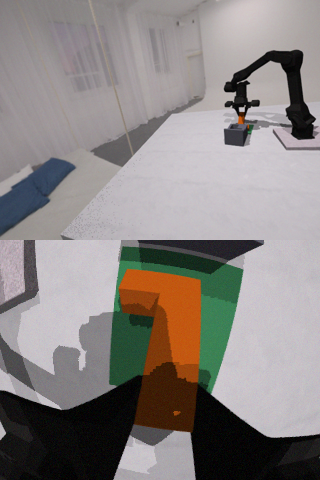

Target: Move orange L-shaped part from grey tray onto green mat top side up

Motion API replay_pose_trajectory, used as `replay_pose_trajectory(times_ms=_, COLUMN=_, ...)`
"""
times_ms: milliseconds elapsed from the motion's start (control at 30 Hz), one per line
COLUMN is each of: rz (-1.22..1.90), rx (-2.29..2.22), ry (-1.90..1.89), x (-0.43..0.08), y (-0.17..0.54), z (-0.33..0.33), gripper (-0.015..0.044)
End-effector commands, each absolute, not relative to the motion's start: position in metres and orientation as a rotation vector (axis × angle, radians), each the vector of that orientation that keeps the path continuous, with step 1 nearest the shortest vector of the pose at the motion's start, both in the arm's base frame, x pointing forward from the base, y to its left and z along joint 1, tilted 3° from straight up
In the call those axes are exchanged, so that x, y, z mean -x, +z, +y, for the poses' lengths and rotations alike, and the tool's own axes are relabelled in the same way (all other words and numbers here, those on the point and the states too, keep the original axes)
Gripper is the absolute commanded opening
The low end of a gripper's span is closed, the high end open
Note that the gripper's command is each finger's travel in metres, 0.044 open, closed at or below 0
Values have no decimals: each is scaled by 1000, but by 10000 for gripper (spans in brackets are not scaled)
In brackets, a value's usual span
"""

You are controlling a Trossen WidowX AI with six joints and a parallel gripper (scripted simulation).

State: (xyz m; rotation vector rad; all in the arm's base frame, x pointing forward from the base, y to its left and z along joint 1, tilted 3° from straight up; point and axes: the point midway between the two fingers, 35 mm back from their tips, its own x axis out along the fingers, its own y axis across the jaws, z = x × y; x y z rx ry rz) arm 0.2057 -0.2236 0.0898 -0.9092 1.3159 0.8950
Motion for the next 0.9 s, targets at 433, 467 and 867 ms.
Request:
replay_pose_trajectory(times_ms=433, rz=1317, rx=908, ry=895, x=-206, y=109, z=-226, gripper=341)
replay_pose_trajectory(times_ms=467, rz=1317, rx=908, ry=895, x=-207, y=118, z=-227, gripper=367)
replay_pose_trajectory(times_ms=867, rz=1317, rx=914, ry=878, x=-204, y=173, z=-228, gripper=400)
